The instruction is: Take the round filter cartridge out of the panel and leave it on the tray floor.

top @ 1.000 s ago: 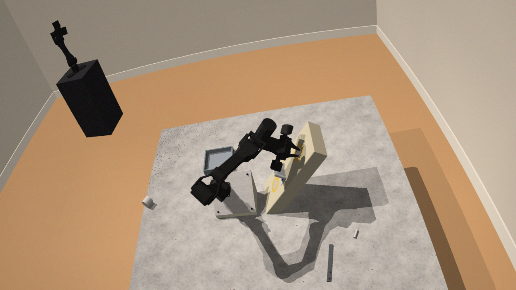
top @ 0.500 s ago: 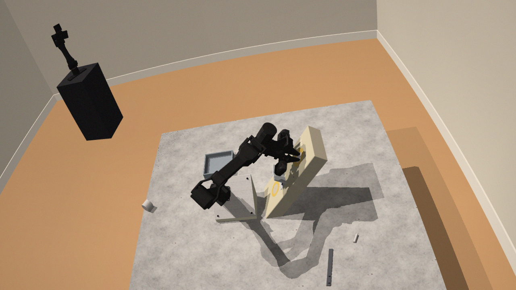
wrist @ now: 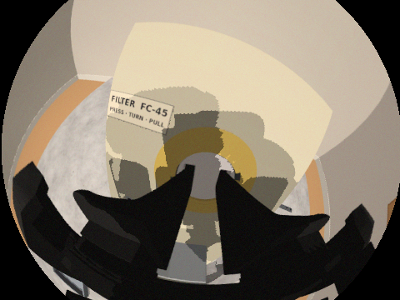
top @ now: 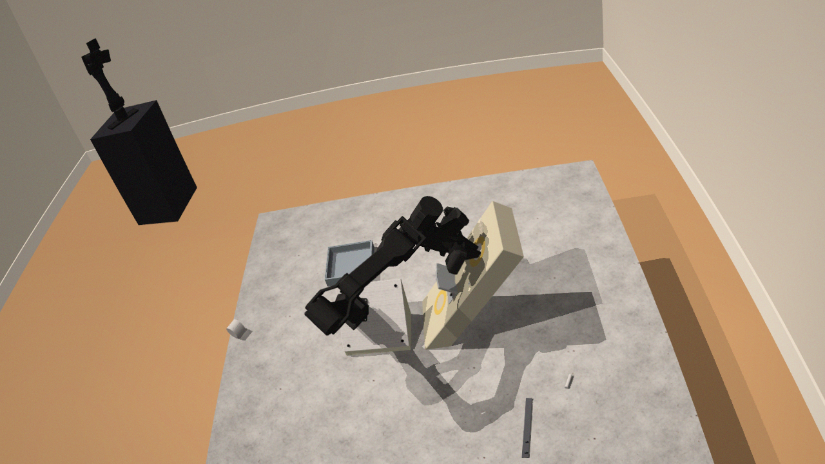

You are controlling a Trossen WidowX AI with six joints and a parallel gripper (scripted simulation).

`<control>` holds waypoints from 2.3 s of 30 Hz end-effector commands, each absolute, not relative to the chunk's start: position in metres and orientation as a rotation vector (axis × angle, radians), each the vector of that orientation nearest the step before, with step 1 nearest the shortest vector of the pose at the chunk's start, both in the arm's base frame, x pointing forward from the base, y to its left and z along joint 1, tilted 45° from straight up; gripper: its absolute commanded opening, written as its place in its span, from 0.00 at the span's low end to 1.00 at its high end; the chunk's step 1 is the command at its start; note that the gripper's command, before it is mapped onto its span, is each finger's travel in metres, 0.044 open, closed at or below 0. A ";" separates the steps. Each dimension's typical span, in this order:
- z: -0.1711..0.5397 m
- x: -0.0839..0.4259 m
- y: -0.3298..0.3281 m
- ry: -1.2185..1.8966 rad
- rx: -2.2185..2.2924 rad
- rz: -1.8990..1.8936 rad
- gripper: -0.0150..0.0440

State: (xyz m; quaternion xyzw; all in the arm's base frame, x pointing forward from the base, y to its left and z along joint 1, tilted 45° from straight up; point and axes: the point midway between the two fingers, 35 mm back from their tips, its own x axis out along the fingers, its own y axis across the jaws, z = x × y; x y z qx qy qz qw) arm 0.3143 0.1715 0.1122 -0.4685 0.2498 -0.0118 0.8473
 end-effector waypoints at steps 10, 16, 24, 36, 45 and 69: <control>0.107 0.321 0.167 0.561 -1.385 0.086 0.25; 0.107 0.322 0.167 0.557 -1.278 0.055 0.25; 0.107 0.322 0.167 0.557 -1.278 0.055 0.25; 0.107 0.322 0.167 0.557 -1.278 0.055 0.25; 0.107 0.322 0.167 0.557 -1.278 0.055 0.25; 0.107 0.322 0.167 0.557 -1.278 0.055 0.25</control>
